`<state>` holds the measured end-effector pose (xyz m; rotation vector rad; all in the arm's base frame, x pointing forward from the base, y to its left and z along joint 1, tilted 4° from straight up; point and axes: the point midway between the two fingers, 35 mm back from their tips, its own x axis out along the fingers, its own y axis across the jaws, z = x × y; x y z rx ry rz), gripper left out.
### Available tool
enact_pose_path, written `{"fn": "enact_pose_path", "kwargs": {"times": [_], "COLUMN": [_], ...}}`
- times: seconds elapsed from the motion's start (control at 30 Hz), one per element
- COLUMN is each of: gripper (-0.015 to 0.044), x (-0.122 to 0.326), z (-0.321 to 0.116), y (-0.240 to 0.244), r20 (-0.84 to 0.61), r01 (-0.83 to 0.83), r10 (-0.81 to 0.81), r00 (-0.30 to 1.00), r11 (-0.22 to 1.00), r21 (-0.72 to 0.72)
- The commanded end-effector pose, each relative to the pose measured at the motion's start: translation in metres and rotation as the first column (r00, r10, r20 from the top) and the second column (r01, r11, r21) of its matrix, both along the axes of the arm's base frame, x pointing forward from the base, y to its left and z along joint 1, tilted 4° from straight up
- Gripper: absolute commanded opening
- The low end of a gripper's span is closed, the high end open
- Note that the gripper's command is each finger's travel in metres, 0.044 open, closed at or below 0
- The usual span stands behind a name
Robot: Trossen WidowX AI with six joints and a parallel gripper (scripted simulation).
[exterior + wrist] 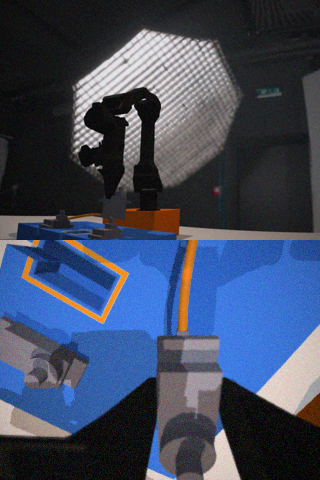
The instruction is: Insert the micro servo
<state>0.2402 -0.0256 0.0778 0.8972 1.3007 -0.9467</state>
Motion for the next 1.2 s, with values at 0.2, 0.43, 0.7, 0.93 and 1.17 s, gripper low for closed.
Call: {"fn": "enact_pose_path", "kwargs": {"times": [0.2,0.43,0.7,0.93,1.17], "gripper": [0.0000,0.0000,0.0000,0.0000,0.0000], "x": [0.0006,0.0006,0.0006,0.0007,0.0026], "z": [0.0002,0.0002,0.0002,0.0002,0.0003], "y": [0.0001,0.0001,0.0001,0.0001,-0.0003], "r20": [-0.021,-0.039,-0.058,-0.068,-0.068], "r01": [-0.333,-0.547,-0.753,-0.845,-0.845], "r10": [0.333,0.546,0.752,0.843,0.843], "r00": [0.943,0.837,0.657,0.534,0.534], "r11": [0.943,0.837,0.658,0.535,0.535], "r21": [-0.013,-0.014,-0.010,-0.005,-0.005]}}
